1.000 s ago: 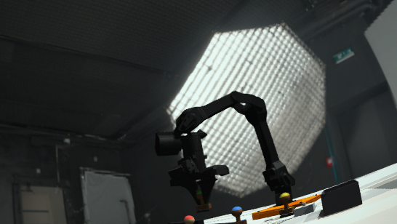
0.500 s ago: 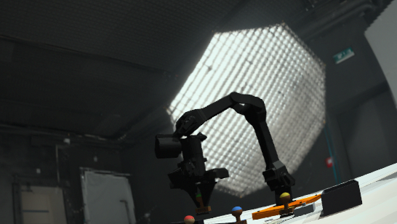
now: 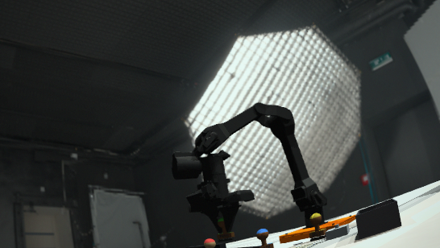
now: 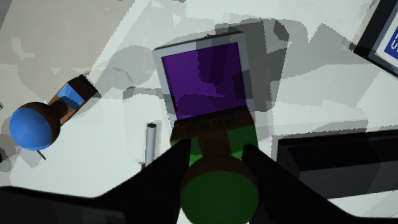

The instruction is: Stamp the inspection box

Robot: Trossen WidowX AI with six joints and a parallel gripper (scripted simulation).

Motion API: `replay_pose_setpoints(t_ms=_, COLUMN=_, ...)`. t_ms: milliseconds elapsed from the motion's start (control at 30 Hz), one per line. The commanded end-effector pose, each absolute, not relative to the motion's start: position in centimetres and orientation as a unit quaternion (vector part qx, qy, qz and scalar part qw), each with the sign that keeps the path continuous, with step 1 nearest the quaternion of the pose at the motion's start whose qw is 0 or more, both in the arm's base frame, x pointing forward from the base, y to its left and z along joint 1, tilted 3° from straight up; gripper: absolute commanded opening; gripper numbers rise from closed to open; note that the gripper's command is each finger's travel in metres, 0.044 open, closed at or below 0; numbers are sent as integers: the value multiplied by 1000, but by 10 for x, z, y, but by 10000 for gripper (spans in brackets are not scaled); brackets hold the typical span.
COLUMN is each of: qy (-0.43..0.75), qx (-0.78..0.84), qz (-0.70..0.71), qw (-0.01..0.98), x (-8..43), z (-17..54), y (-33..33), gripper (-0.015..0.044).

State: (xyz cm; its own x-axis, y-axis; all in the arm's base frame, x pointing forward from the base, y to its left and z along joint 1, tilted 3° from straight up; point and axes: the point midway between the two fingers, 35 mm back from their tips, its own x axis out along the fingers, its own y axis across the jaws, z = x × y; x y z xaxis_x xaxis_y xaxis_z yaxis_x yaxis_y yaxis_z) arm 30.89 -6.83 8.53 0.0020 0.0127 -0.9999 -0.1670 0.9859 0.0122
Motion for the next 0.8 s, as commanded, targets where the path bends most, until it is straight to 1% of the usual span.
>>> replay_pose_setpoints(t_ms=0, qy=704, qx=-53, qz=63, qw=705, x=309, z=82, y=-68, gripper=0)
replay_pose_setpoints(t_ms=767, qy=704, qx=-53, qz=63, qw=705, x=308, z=67, y=-67, gripper=0)
